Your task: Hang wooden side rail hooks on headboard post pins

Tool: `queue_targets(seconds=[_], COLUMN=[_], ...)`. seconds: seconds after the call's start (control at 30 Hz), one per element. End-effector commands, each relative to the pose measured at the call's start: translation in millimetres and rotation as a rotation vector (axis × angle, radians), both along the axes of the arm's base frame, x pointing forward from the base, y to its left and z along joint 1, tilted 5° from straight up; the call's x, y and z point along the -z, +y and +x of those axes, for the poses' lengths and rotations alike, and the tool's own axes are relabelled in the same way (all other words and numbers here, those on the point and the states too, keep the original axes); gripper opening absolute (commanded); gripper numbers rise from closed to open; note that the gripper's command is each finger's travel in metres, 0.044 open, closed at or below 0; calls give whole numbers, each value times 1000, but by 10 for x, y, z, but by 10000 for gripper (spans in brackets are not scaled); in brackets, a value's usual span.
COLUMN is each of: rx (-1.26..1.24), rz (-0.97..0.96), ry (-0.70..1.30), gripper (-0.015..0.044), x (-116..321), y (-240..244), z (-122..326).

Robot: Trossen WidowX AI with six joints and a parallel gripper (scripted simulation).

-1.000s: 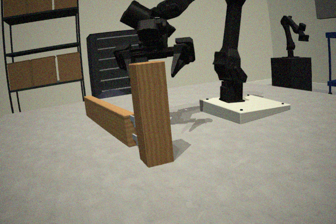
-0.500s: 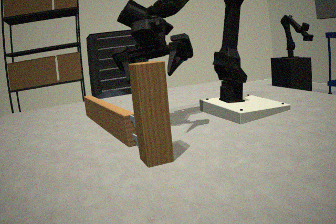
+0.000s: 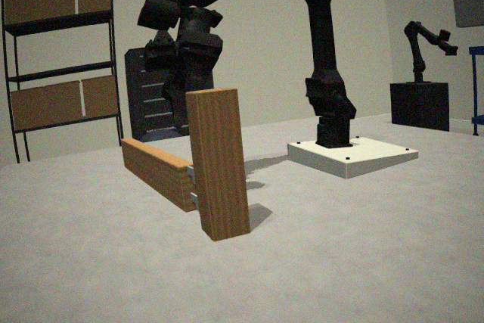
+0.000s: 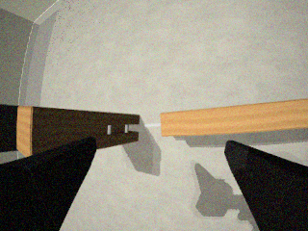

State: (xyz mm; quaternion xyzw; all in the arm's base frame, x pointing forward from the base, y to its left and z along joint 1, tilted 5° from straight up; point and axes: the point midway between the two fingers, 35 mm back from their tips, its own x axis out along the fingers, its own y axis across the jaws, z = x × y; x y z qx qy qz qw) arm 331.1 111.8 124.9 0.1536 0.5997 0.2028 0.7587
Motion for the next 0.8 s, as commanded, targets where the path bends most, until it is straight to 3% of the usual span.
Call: queue_targets(seconds=[0.0,0.37,0.77], rx=[521,1313,1326], rz=[-108,-294,-297], ry=[340,589,590], gripper=[440,440,440], x=[41,-3,-5], y=[-159,-420,-425], z=[197,385,387])
